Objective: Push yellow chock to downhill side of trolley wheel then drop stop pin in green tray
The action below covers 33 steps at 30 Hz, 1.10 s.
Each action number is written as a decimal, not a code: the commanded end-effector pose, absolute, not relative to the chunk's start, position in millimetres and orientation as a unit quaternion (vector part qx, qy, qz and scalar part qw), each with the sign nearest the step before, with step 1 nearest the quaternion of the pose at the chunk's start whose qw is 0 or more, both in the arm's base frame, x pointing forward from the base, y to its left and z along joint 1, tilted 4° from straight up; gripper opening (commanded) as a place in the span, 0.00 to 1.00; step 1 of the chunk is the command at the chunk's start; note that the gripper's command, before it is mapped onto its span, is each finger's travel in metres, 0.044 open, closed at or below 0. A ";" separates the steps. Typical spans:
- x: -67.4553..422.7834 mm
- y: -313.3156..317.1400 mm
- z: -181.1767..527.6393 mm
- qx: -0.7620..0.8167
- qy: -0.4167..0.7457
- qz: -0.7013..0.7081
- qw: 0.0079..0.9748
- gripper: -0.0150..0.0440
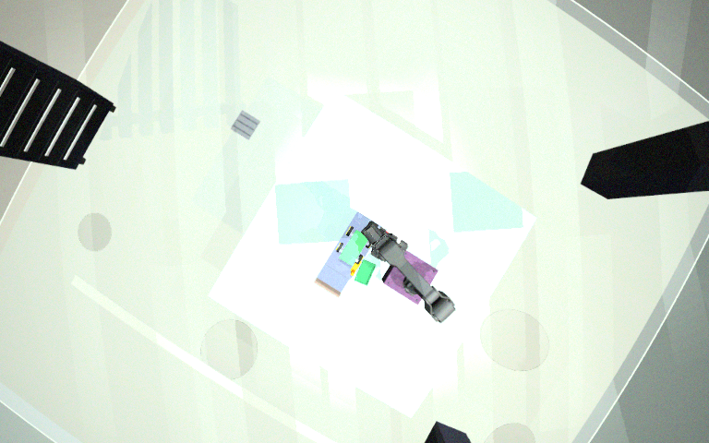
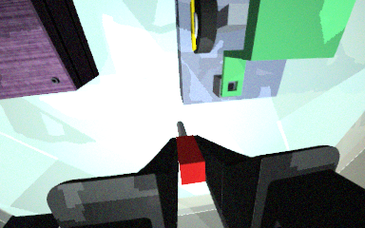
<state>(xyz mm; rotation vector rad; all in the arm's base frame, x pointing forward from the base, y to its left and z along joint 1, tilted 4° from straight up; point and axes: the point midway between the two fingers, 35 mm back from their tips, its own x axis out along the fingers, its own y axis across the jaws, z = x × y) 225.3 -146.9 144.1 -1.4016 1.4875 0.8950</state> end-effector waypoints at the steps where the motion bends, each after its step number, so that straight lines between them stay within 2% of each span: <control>1: 211.5 -145.7 144.4 -0.566 0.596 0.360 0.441 0.25; 10: 205.5 -140.9 143.0 -0.566 0.596 0.360 0.441 0.25; 33: 218.1 -59.5 122.4 -0.564 0.594 0.362 0.444 0.25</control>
